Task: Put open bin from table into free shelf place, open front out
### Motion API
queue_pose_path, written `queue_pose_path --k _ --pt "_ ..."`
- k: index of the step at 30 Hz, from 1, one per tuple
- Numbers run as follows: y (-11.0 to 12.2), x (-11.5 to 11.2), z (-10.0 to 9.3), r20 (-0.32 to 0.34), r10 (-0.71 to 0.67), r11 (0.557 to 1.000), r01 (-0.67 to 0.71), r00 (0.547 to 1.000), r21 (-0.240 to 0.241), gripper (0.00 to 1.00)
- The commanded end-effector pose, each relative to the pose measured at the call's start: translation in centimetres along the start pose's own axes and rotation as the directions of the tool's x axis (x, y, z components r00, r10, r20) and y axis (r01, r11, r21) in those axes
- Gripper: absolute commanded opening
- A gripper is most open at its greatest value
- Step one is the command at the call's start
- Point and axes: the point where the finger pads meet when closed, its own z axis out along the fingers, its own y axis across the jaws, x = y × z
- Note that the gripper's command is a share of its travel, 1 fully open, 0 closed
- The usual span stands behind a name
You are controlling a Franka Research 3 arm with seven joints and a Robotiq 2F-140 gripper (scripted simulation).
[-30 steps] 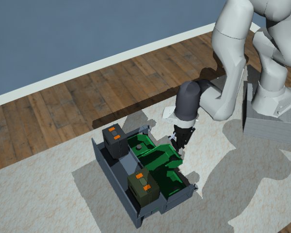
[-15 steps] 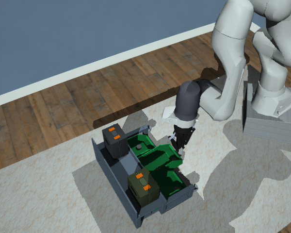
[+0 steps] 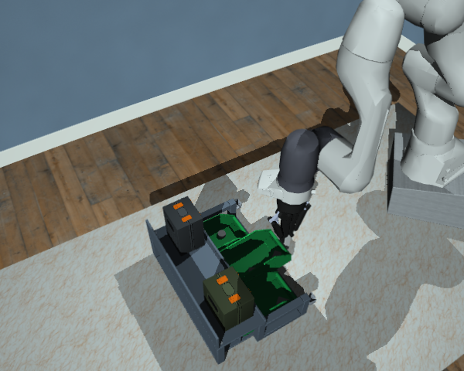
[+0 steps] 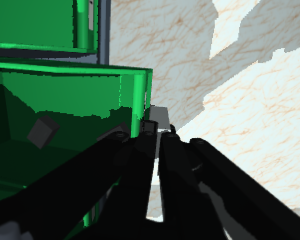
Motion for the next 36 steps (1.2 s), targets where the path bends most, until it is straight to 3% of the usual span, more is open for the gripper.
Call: queue_pose_path --k 1,36 --pt "-0.1 0.0 0.1 0.000 -0.002 1.000 0.002 1.000 -0.003 0.00" --pt "-1.5 0.0 0.1 0.000 -0.002 1.000 0.002 1.000 -0.003 0.00"
